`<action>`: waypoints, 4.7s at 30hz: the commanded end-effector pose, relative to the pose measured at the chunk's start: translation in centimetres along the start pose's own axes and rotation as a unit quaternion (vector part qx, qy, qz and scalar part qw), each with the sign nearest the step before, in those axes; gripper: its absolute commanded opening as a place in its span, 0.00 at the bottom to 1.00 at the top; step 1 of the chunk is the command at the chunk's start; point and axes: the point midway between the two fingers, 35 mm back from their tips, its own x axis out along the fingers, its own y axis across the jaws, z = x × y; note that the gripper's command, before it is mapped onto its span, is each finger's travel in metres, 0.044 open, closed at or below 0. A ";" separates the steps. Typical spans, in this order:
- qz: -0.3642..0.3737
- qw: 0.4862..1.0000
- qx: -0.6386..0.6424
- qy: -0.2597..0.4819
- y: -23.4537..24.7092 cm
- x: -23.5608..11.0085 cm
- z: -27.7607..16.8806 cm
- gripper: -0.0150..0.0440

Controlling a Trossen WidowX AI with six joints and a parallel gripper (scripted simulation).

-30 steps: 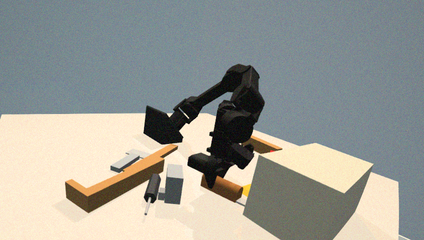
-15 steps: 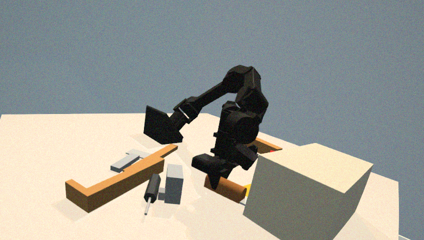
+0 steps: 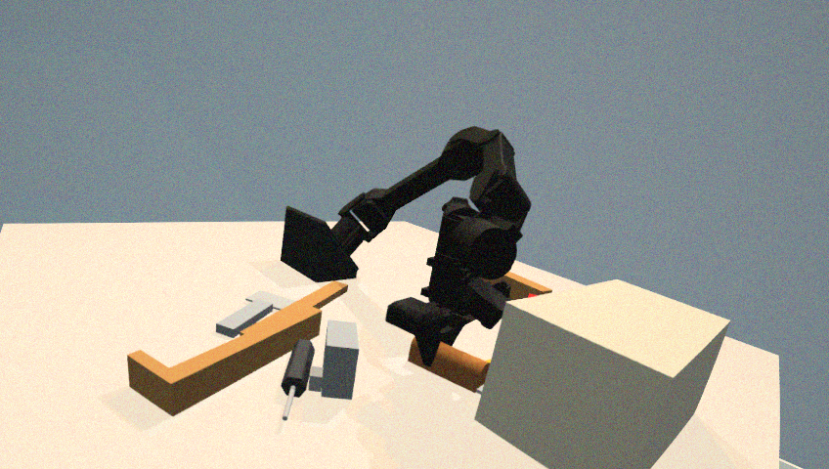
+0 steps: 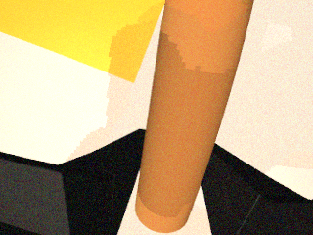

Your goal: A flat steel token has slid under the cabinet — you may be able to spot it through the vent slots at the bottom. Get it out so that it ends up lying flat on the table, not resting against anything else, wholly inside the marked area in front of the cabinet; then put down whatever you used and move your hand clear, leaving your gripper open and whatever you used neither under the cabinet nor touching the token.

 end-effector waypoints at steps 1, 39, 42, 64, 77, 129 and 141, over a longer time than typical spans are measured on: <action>0.003 1.000 -0.003 -0.001 0.7 0.1 0.1 0.25; 0.005 1.000 -0.002 -0.001 5.4 0.1 0.1 0.25; 0.005 1.000 -0.002 -0.001 5.7 0.1 0.1 0.25; 0.005 1.000 -0.002 -0.001 5.6 0.2 -1.6 0.25; 0.005 1.000 -0.001 0.000 5.6 0.2 -2.9 0.25; 0.004 1.000 0.000 0.001 5.4 0.2 -8.9 0.25; 0.004 1.000 0.000 0.001 5.3 0.2 -10.5 0.25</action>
